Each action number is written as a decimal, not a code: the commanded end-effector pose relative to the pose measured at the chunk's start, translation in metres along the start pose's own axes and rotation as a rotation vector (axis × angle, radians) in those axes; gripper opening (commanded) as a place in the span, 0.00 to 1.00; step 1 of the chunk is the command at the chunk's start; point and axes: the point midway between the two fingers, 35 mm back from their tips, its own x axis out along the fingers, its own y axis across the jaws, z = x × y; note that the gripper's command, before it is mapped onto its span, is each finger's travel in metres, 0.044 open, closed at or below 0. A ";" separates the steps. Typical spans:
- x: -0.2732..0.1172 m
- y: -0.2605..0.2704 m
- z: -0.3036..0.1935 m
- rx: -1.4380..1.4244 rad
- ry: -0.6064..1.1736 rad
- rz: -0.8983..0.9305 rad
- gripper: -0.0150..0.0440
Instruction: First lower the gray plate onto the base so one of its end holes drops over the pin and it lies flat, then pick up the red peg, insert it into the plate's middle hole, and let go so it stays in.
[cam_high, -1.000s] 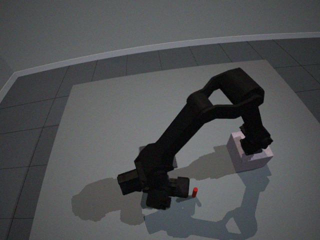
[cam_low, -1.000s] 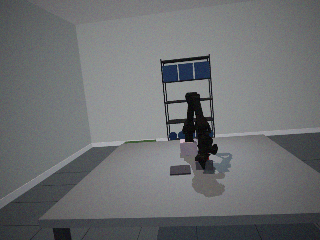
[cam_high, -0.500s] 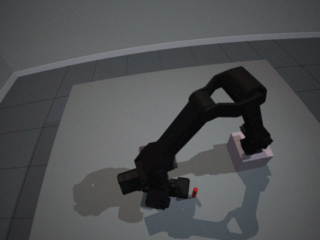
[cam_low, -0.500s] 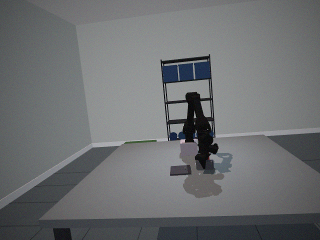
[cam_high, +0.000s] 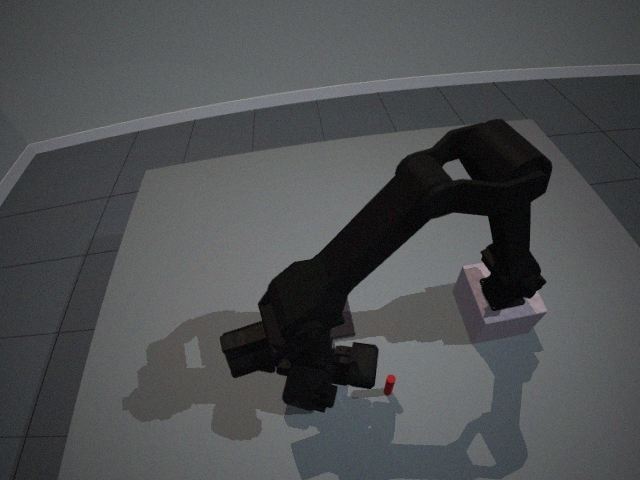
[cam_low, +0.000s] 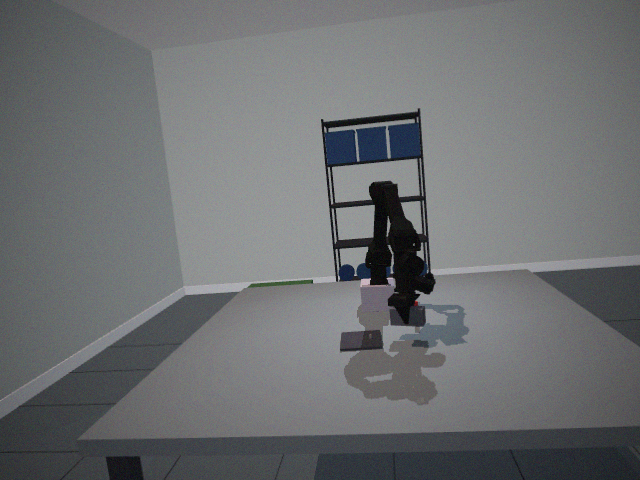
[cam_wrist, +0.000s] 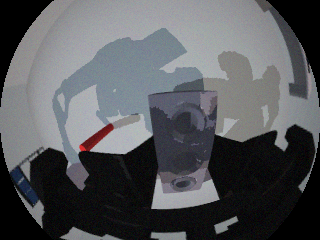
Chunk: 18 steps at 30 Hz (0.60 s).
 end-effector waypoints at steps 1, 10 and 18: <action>-0.016 -0.002 0.000 -0.006 -0.003 -0.009 0.25; -0.045 -0.001 -0.003 -0.012 0.000 -0.003 0.25; -0.070 0.002 -0.007 -0.018 0.003 0.002 0.25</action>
